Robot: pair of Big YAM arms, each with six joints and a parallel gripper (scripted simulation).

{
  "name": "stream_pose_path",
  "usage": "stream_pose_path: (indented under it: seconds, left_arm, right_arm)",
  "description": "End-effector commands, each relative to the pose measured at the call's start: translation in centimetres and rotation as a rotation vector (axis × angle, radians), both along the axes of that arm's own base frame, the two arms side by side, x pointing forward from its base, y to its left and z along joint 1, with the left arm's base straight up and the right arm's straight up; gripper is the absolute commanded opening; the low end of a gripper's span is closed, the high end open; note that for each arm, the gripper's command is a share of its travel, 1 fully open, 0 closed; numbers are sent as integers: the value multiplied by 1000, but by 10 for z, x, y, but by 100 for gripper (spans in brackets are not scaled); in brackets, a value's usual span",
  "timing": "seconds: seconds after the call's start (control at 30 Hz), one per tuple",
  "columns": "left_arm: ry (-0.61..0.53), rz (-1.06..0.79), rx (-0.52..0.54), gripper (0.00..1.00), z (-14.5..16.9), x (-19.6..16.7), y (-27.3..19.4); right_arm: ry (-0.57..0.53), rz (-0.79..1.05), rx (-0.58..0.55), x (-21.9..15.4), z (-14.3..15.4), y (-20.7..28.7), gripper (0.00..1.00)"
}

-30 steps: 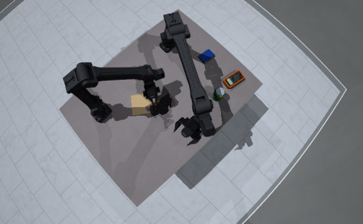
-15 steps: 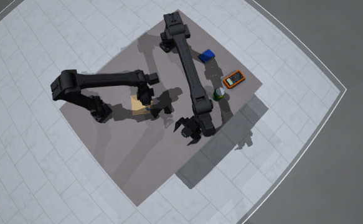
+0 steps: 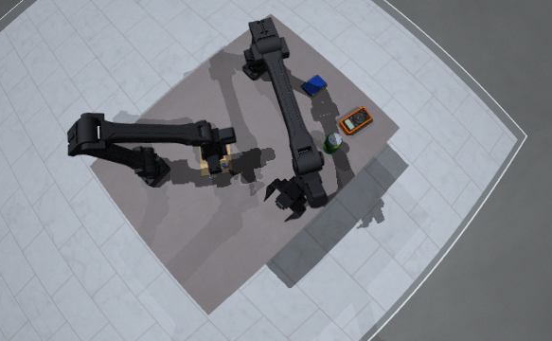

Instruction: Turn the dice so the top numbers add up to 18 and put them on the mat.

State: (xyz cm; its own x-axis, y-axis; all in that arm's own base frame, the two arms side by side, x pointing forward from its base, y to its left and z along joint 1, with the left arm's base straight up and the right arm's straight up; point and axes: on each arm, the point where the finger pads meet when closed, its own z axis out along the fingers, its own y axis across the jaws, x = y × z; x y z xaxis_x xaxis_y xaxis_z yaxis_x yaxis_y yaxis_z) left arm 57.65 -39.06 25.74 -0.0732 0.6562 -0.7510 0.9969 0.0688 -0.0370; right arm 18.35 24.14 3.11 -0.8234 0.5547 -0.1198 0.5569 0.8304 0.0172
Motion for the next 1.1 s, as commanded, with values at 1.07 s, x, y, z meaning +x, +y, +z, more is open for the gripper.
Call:
stream_pose_path:
  seconds: [1.07]
  left_arm:
    - [-97, -225, -34, 100, 36, -148, -11]
  right_arm:
    - [652, -34, 457, -43, -12, -42, 9]
